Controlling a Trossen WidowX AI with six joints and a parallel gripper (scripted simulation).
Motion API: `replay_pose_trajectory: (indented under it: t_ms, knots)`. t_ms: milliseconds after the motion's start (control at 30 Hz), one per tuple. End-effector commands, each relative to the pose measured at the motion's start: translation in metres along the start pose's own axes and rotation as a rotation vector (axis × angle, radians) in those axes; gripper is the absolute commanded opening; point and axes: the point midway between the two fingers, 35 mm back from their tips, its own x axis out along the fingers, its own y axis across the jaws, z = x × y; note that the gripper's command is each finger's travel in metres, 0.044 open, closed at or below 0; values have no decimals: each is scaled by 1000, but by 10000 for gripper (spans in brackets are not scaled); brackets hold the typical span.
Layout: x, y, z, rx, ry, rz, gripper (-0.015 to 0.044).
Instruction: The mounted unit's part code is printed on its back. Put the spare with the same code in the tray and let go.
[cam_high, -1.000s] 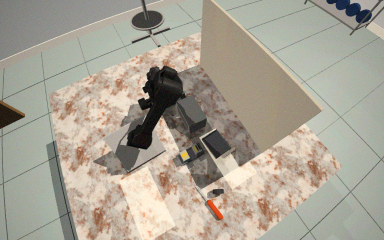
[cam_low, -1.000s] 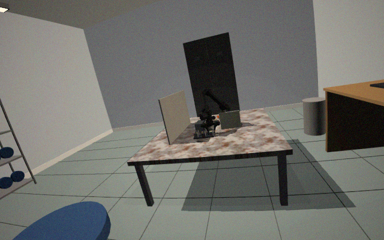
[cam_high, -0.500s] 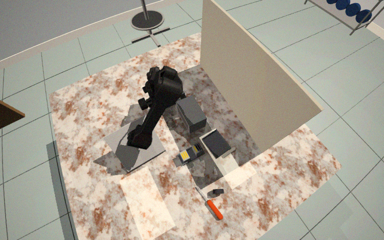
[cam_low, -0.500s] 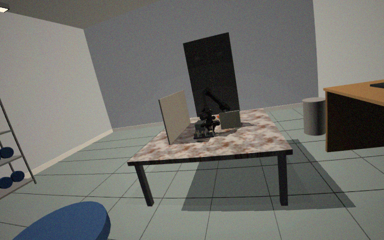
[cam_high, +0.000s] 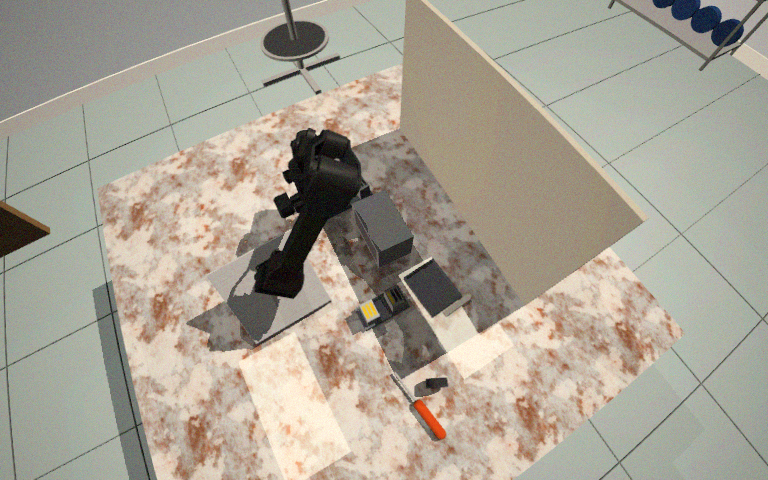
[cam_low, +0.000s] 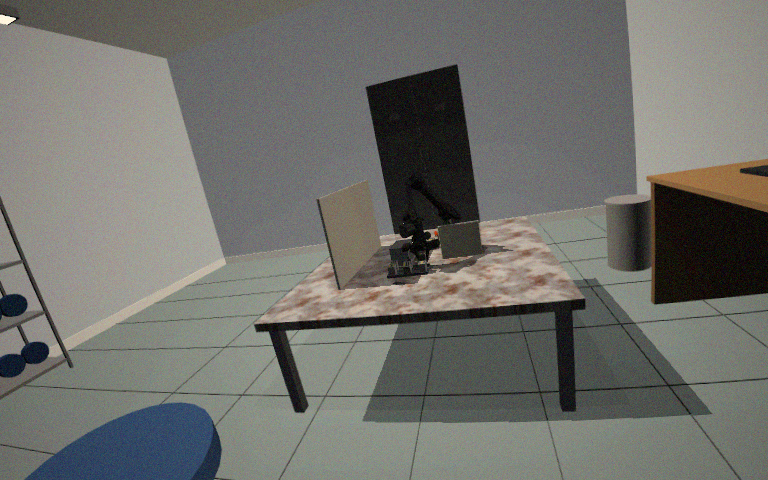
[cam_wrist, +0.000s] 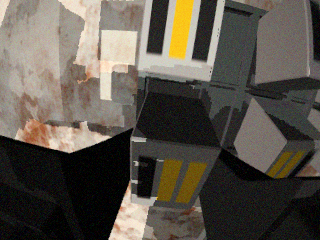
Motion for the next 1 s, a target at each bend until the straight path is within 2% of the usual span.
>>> replay_pose_trajectory:
  t_ms: [0,167,467,833,967]
  knots:
    - [-29,-3,4,9,-17,-10,0]
    - [-62,0,2,6,-15,-10,0]
    - [-63,0,2,-1,-11,-10,0]
    - [-132,9,6,4,-18,-8,0]
    - [-137,10,6,5,-18,-8,0]
